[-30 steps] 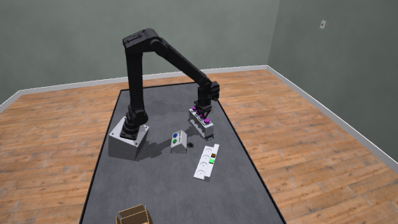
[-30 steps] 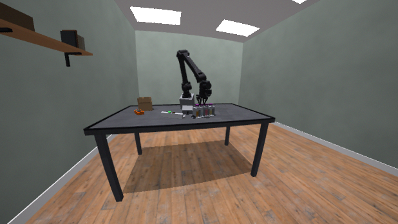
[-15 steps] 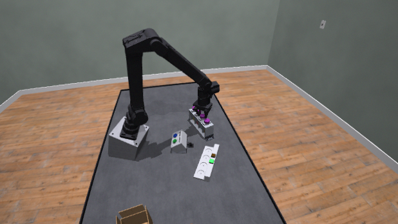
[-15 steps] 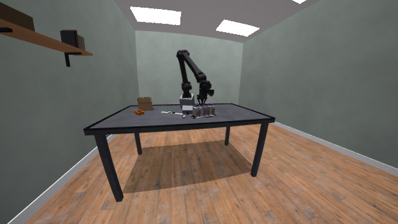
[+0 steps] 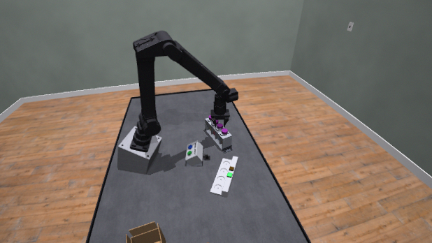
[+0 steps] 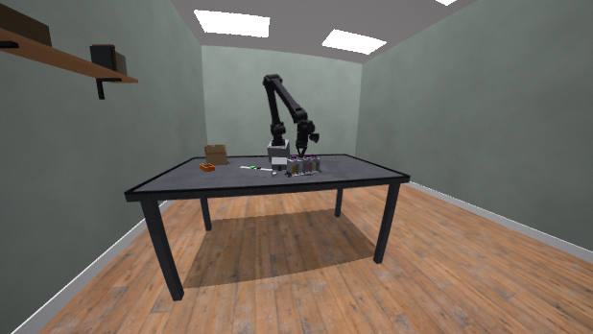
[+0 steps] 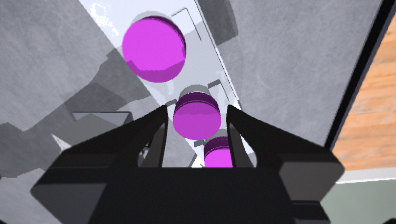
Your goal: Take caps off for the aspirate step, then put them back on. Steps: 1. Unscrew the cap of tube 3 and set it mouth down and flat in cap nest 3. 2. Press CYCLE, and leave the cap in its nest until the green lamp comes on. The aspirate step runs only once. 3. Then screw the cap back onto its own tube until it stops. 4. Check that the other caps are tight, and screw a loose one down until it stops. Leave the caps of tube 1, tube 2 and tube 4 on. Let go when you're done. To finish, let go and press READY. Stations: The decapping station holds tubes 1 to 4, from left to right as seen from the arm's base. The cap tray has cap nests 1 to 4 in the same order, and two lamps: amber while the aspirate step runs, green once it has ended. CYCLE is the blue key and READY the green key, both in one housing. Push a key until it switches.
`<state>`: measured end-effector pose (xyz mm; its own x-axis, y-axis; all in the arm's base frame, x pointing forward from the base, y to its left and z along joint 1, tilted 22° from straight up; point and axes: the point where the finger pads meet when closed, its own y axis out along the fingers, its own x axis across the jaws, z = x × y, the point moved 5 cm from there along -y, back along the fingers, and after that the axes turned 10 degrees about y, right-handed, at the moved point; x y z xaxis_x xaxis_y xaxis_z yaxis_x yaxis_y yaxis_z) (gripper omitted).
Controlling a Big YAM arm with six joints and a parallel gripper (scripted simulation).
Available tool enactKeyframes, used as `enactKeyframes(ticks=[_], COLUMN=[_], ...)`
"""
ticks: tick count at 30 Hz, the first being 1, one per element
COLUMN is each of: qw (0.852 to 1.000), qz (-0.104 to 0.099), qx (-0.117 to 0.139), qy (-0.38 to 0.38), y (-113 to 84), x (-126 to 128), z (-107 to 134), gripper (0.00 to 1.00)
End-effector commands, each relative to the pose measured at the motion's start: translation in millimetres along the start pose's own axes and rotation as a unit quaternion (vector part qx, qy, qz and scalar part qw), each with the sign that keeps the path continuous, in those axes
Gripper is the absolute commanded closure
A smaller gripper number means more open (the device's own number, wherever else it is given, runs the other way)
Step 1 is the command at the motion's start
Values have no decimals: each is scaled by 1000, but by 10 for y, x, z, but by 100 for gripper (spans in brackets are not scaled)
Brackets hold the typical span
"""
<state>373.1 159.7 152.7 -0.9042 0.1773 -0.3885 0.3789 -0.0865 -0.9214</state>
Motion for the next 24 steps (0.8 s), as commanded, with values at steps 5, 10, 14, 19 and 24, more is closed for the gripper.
enactKeyframes(ticks=[5, 10, 14, 19, 24], qw=[981, 967, 947, 947, 951], qz=[10, 10, 10, 8, 9], qx=[-12, -11, -10, -9, -6], qy=[-195, -254, -320, -320, -309], y=[-150, -149, -142, -126, -83], x=[-66, -58, -46, -30, -74], z=[-100, -97, -91, -78, -54], gripper=[51, 51, 51, 51, 100])
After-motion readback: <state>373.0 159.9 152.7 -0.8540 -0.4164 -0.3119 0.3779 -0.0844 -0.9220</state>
